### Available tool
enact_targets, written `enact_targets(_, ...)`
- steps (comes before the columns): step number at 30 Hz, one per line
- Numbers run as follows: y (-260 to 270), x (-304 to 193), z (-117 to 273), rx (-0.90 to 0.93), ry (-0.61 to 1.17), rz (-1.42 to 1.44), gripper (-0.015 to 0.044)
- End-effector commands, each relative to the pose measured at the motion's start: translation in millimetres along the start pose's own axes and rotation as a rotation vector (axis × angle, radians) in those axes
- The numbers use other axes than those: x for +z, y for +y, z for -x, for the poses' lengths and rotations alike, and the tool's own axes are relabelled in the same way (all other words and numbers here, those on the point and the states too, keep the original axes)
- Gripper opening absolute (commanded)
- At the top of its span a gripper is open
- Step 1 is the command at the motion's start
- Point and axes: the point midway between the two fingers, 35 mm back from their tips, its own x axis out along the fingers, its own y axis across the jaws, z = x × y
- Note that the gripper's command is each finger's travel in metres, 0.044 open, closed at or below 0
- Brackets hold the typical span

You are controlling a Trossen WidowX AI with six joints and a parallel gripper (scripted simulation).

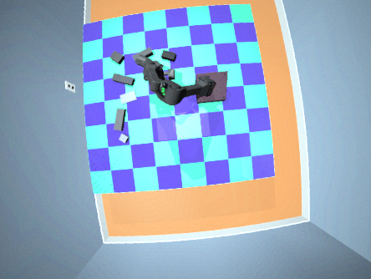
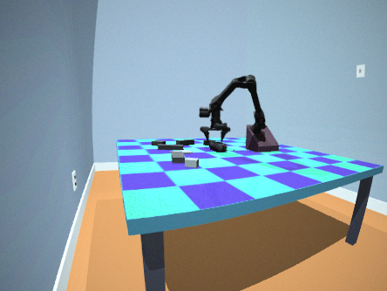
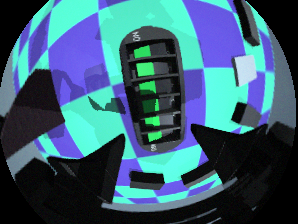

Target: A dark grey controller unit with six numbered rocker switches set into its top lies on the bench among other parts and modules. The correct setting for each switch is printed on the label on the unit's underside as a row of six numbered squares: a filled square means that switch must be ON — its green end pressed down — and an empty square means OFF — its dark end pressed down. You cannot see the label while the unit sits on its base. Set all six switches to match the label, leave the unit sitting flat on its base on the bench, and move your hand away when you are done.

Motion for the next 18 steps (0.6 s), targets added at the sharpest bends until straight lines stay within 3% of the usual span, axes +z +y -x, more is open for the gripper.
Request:
enact_targets(1, -1.2, 36.5, 24.8, -0.011, -0.001, 0.008, 0.0440)
enact_targets(18, -0.2, 42.9, 28.7, -0.011, -0.001, 0.008, 0.0440)
